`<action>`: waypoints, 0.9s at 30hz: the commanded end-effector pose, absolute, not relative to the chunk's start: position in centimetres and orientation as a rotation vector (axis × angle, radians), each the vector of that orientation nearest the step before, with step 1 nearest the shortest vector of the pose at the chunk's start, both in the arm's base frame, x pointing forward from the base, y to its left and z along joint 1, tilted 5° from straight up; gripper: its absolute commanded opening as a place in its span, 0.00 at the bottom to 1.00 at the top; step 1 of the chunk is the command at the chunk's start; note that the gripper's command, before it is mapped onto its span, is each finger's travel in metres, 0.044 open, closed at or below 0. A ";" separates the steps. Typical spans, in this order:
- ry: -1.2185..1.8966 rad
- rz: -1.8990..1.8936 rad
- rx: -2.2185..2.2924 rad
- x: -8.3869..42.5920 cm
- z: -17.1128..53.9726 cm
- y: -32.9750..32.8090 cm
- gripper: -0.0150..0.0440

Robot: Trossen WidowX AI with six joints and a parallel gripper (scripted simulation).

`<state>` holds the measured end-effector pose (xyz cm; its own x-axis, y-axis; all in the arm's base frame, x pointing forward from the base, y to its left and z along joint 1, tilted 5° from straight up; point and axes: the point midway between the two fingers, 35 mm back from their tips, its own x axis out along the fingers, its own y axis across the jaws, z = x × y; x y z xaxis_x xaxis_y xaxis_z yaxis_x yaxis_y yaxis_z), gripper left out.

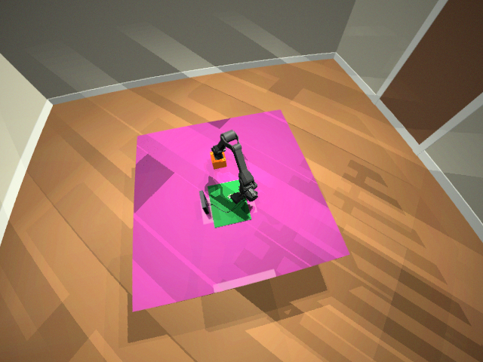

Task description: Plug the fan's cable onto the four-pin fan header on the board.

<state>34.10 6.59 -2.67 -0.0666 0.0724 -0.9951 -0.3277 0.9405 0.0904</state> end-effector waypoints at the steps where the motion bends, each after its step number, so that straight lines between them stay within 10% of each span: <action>1: 1.640 0.313 -0.206 33.6 -3.9 6.1 0.61; 27: 1.536 0.327 -0.196 33.9 3.4 6.0 0.60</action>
